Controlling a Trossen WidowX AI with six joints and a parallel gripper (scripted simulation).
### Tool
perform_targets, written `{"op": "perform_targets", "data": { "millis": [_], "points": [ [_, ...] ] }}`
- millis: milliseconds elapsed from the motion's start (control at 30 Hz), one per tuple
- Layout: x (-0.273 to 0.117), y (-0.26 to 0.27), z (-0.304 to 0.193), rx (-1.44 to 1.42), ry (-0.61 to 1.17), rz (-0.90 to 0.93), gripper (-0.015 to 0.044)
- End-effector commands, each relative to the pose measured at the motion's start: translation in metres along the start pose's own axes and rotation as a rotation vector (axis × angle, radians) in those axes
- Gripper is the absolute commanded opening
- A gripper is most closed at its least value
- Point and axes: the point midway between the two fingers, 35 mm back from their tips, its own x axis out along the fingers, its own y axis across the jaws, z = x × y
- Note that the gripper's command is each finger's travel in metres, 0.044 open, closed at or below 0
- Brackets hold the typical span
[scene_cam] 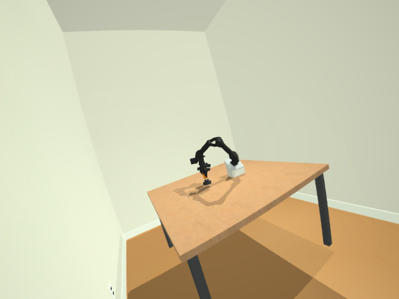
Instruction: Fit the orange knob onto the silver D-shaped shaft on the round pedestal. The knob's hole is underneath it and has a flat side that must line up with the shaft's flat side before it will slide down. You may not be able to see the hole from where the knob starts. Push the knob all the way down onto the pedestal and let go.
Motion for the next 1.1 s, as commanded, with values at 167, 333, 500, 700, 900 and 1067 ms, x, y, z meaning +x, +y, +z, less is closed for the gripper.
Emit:
{"op": "perform_targets", "data": {
  "millis": [167,333,500,700,900,1067],
  "points": [
    [0.0007,0.0,-0.0002,-0.009,0.0,0.0,0.0],
    [0.0007,0.0,-0.0002,-0.009,0.0,0.0,0.0],
    [0.0007,0.0,-0.0002,-0.009,0.0,0.0,0.0],
    [0.0007,0.0,-0.0002,-0.009,0.0,0.0,0.0],
    [0.0007,0.0,-0.0002,-0.009,0.0,0.0,0.0],
    [-0.0067,-0.0014,-0.0005,0.011,0.0,0.001,0.0]
  ]
}}
